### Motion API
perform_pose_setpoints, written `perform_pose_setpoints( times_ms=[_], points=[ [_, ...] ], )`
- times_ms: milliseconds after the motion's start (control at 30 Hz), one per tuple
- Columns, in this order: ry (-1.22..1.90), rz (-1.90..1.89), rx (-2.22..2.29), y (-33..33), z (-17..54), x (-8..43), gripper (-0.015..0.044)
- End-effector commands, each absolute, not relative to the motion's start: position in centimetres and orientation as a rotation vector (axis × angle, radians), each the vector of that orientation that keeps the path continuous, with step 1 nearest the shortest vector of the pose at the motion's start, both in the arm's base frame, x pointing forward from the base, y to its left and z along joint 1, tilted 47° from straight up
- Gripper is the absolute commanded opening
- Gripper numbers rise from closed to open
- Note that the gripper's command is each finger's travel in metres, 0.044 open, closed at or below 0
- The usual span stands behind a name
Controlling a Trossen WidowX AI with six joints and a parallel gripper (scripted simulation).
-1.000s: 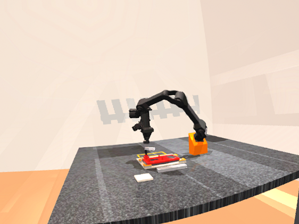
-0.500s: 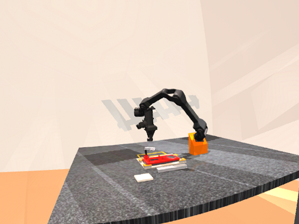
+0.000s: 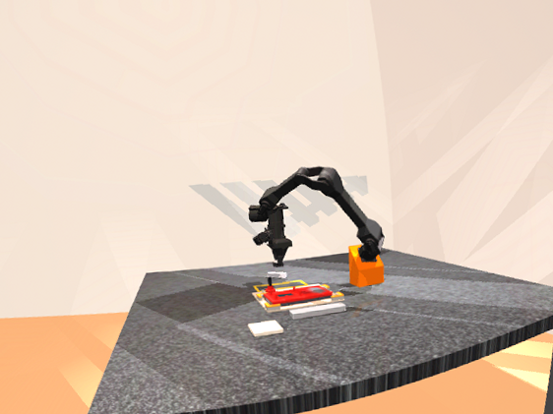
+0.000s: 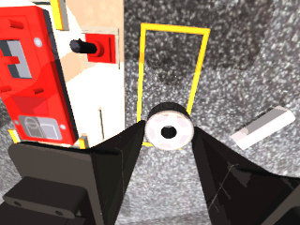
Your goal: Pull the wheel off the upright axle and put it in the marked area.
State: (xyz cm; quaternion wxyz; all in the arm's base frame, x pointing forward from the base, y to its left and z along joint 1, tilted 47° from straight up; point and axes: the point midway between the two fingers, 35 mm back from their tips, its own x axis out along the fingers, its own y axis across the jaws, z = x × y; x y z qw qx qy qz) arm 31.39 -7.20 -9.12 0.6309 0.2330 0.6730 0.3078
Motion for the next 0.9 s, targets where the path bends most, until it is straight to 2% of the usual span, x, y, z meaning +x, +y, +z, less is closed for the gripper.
perform_pose_setpoints(
  times_ms=[0,433,800,867],
  points=[
    [1.543,0.706,0.544,-5.8,-10.5,31.3,0.0],
    [1.542,0.711,0.548,-1.2,-14.8,30.4,0.0],
    [1.551,0.715,0.539,-1.6,-14.3,30.4,0.0289],
    [1.55,0.714,0.539,-2.2,-13.8,30.5,0.03]
  ],
)
